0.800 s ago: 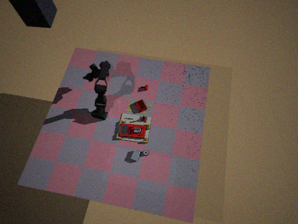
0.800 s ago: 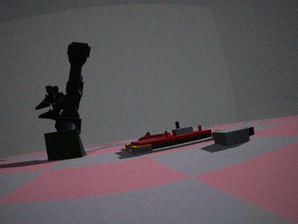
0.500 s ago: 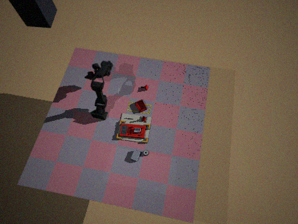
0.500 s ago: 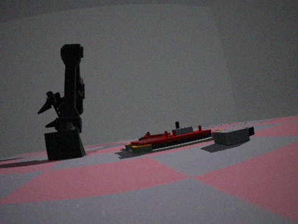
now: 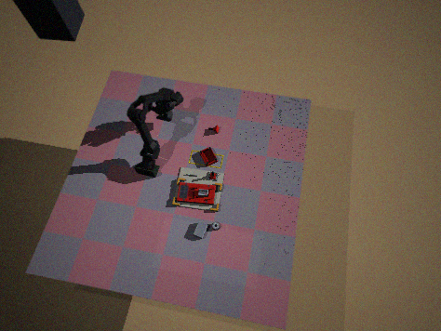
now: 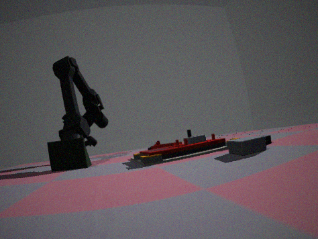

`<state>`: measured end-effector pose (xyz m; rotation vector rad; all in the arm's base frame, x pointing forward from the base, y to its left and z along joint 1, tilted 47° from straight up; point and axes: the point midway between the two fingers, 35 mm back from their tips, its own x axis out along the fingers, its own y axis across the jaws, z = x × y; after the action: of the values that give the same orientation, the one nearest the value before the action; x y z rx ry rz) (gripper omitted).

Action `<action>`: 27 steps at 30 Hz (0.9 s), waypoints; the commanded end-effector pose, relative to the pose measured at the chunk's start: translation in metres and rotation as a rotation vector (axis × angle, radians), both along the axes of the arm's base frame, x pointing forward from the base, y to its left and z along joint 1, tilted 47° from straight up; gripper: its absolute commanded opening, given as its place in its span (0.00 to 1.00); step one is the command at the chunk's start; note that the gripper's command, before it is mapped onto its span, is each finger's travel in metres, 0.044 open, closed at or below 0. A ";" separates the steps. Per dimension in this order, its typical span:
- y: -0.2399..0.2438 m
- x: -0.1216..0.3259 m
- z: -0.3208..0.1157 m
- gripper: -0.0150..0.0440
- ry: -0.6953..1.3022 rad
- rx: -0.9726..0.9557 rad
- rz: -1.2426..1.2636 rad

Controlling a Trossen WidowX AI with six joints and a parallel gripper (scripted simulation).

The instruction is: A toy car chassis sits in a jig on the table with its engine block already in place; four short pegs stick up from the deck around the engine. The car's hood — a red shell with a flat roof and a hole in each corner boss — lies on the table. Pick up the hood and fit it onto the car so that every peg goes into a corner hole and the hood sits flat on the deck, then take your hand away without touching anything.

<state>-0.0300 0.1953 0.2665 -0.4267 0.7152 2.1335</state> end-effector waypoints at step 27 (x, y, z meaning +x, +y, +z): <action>-0.070 0.269 -0.049 1.00 0.919 -0.581 -1.443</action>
<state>0.2140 0.1513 0.2260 0.5461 1.4709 0.7869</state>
